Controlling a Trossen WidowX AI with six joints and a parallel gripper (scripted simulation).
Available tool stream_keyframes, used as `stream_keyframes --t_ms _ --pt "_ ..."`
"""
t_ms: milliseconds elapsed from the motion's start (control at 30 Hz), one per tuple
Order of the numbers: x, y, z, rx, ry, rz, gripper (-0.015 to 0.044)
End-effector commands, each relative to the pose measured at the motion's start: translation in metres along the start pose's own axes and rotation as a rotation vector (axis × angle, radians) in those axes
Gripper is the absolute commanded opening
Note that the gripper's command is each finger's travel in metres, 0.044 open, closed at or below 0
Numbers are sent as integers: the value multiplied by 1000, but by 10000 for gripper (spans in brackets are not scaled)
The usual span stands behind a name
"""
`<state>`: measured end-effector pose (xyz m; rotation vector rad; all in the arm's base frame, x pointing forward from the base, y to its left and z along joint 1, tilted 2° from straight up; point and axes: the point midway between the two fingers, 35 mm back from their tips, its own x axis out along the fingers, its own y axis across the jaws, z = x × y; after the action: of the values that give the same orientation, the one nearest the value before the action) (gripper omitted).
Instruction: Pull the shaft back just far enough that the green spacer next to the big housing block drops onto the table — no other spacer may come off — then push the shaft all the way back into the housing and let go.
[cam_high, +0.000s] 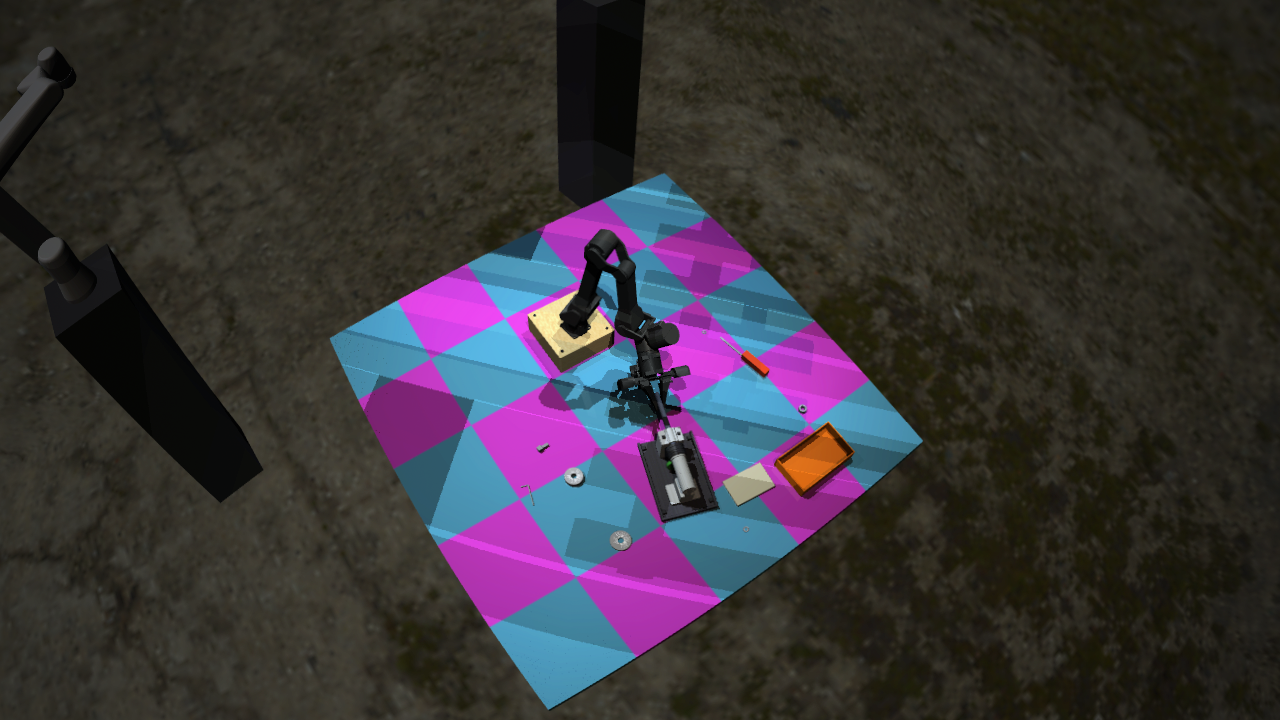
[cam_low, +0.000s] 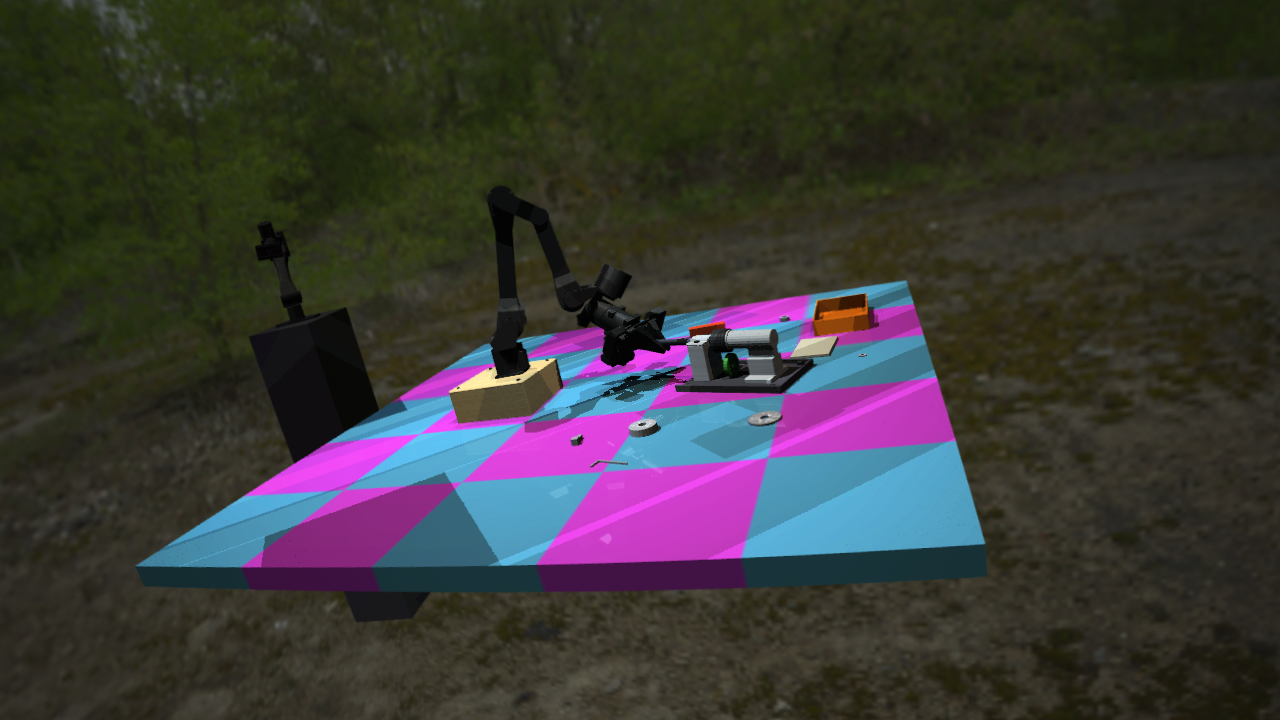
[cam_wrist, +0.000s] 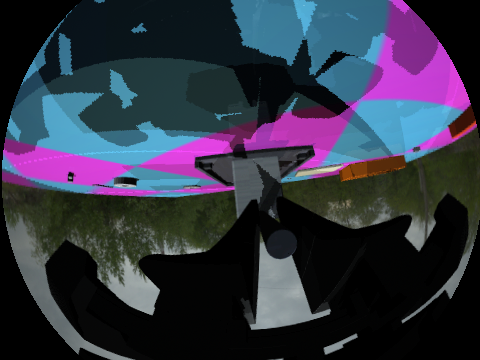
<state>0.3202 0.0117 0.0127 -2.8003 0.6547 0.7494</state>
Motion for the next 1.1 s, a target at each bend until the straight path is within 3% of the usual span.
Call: stream_keyframes --t_ms 0,1067 --pt "1 0 -1 0 3 2 0" --pt "4 0 -3 0 3 2 0"
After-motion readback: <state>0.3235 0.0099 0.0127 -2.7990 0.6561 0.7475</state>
